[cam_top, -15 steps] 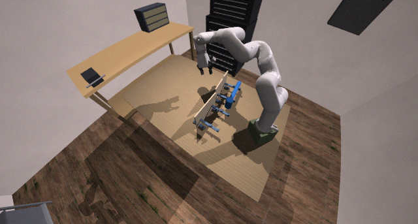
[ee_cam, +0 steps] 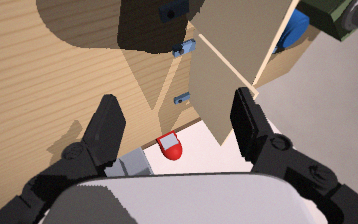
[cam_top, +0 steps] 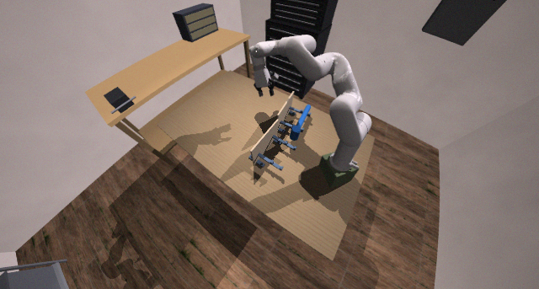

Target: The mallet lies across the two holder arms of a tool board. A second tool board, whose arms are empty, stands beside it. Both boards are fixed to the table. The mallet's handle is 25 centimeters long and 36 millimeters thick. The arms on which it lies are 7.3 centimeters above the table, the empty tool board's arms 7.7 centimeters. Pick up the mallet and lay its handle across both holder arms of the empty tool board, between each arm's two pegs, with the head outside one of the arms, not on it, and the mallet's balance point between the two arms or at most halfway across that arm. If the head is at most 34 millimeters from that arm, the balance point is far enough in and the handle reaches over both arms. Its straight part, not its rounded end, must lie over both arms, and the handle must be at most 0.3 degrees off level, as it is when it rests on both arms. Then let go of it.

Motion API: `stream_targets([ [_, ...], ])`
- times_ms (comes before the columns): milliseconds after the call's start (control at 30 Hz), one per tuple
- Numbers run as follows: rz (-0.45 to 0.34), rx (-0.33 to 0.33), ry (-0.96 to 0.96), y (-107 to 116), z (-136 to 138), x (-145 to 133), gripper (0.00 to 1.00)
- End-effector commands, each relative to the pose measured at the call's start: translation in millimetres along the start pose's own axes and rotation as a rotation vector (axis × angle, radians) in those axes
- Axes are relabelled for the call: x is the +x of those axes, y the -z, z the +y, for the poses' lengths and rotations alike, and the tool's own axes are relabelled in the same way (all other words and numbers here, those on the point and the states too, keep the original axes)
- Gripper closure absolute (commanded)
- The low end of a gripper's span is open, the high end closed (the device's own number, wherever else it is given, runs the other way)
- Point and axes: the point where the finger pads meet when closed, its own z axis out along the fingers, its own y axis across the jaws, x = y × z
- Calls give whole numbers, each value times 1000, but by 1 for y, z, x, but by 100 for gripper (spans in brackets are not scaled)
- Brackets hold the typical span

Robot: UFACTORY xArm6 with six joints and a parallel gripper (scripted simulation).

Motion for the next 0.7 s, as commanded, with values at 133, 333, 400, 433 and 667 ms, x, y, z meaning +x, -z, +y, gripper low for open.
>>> stream_targets([
  [133,2,7,1,3,1,0,0],
  [333,22,44,0,7,13,6,0],
  [400,36,70,0,8,23,10,0],
  [433,45,85,1,9,29,12,0],
  [667,102,179,12,1,73,24,0],
])
